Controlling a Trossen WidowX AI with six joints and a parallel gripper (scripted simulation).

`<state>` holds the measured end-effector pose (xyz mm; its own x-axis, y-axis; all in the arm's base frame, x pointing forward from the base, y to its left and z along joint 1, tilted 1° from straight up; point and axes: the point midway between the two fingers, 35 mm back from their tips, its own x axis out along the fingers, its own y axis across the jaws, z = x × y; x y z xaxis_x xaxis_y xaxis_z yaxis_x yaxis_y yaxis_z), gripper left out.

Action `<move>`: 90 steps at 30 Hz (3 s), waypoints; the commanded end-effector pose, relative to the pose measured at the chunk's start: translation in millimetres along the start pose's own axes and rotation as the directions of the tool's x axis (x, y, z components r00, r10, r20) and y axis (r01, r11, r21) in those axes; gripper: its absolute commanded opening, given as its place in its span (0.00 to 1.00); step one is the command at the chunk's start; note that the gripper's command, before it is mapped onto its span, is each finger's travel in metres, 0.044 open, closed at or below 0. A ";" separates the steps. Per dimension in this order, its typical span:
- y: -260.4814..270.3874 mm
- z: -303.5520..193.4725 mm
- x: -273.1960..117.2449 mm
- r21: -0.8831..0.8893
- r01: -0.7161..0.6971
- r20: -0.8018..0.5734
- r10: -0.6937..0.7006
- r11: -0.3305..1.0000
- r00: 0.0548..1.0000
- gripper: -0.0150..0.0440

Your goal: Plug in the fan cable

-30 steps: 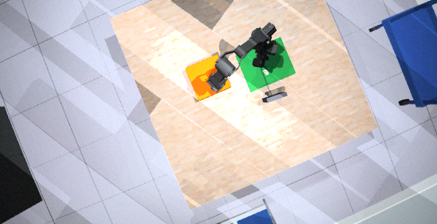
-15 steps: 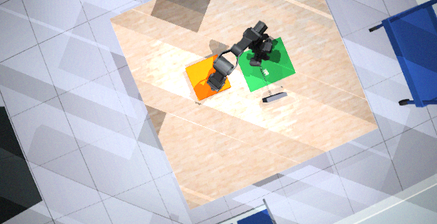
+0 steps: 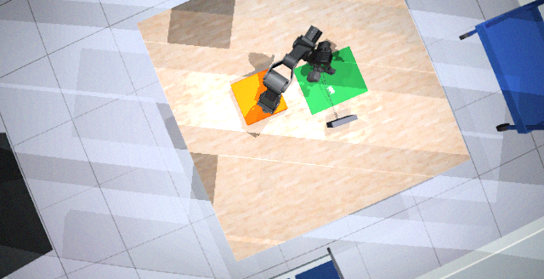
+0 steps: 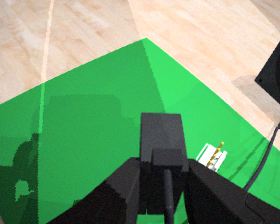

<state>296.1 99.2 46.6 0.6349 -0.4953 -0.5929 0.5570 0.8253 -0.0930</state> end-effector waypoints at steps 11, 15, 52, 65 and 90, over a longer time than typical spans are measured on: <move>-6.5 -1.1 -14.7 0.057 -0.036 0.202 0.024 0.998 0.979 0.25; -9.0 -1.3 -19.8 0.074 -0.052 0.257 0.031 0.996 0.966 0.25; -10.5 -1.5 -22.5 0.064 -0.046 0.254 0.029 0.997 0.967 0.25; -8.6 -12.6 -19.0 0.064 -0.046 0.254 0.029 0.997 0.967 0.25; -6.0 -33.2 -8.8 0.064 -0.046 0.253 0.028 0.997 0.967 0.25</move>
<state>269.4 108.1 28.2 0.7644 -0.5216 -0.3790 0.5575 0.8300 -0.0179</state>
